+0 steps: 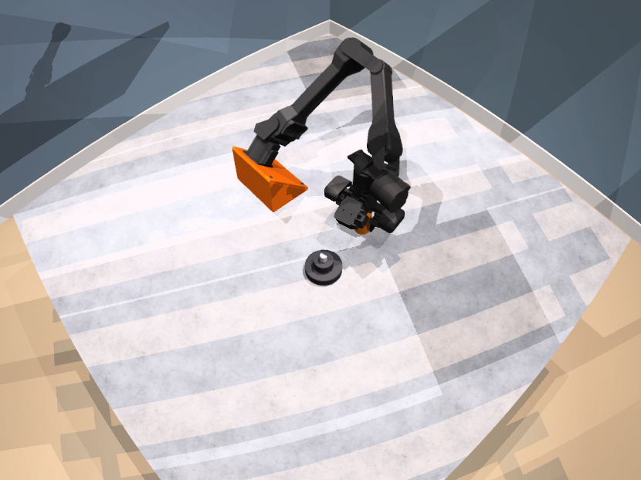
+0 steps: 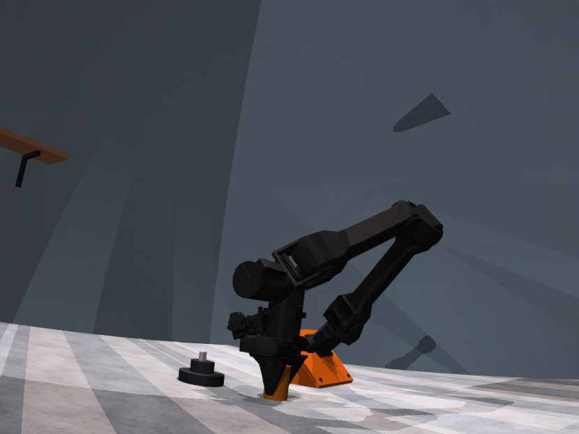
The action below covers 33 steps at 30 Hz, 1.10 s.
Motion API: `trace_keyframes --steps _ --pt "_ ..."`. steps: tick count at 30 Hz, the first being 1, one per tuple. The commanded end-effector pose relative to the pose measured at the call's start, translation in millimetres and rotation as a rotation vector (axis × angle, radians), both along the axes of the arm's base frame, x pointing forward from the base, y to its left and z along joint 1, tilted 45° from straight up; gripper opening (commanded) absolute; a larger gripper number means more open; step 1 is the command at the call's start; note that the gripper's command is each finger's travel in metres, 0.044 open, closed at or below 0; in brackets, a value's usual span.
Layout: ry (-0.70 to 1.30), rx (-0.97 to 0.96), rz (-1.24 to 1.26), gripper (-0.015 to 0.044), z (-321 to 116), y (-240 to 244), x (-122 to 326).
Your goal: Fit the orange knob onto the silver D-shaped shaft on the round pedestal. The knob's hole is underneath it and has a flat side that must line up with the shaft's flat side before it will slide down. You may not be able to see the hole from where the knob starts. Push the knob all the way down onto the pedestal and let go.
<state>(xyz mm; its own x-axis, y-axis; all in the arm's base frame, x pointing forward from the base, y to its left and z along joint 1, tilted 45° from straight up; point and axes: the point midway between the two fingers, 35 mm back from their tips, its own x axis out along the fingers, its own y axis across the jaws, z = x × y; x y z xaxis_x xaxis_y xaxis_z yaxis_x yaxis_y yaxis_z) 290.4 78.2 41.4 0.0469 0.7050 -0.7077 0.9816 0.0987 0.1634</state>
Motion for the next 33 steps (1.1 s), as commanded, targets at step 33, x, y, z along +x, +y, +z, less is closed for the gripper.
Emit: trace_keyframes --steps 33 --pt "0.004 -0.012 -0.006 0.0 49 -56 7"
